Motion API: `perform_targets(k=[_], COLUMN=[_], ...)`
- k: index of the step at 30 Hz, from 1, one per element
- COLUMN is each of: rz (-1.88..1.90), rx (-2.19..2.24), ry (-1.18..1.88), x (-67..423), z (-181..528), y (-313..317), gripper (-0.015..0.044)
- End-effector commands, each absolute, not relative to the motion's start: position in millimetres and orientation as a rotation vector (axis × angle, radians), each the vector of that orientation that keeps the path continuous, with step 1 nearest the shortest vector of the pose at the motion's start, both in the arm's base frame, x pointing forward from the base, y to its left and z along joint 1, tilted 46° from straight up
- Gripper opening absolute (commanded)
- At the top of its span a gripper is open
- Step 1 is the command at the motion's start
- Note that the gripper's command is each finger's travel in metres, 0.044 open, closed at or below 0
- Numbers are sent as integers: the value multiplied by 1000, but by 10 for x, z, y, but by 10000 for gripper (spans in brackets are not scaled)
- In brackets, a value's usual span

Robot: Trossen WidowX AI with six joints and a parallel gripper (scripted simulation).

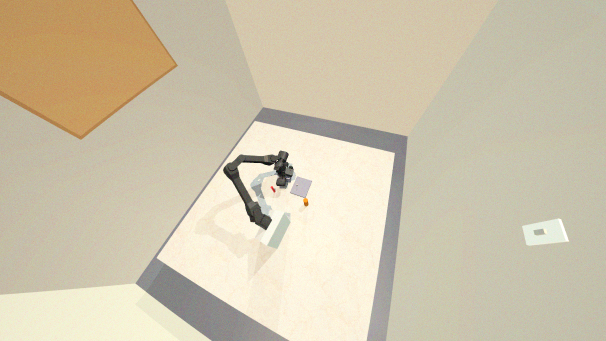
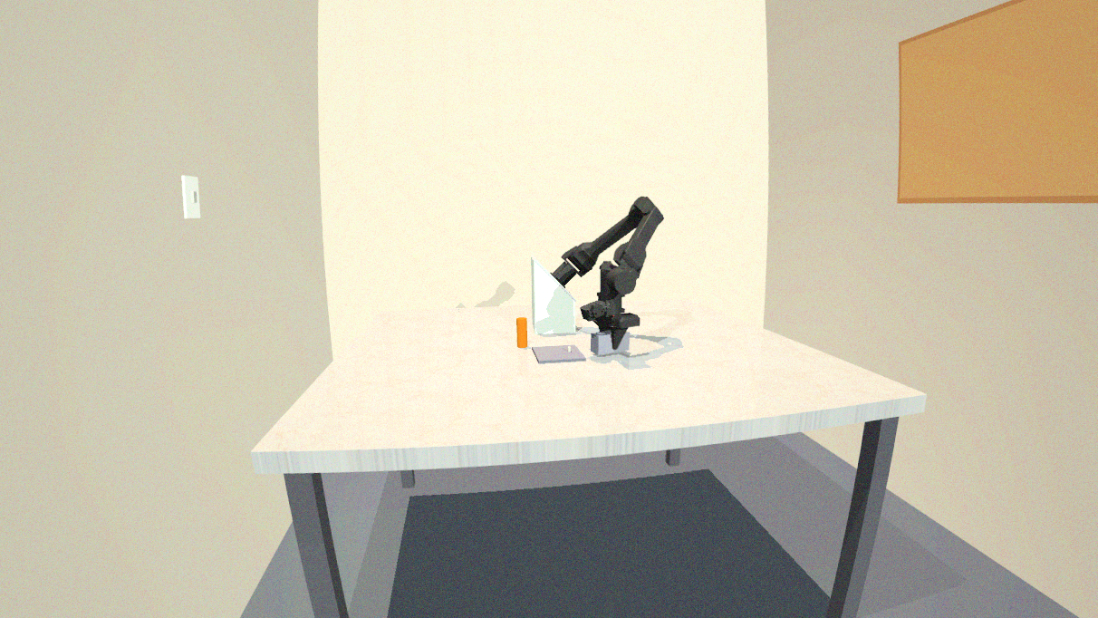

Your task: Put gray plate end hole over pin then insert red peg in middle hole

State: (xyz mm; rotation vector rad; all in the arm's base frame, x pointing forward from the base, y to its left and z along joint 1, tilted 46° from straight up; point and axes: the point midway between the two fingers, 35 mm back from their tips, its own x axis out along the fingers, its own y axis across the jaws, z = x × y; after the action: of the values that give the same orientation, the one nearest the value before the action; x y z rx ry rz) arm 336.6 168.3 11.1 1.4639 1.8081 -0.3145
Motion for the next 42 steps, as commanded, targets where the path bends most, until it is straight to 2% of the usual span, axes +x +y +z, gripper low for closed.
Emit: perform_targets(k=[1,36,42], rz=[-306,-305,-300], rx=[1458,1459,1455], ry=[1793,1794,1794], x=[3425,3439,3457], z=[200,923,861], y=[1592,753,719], gripper=[0,0,0])
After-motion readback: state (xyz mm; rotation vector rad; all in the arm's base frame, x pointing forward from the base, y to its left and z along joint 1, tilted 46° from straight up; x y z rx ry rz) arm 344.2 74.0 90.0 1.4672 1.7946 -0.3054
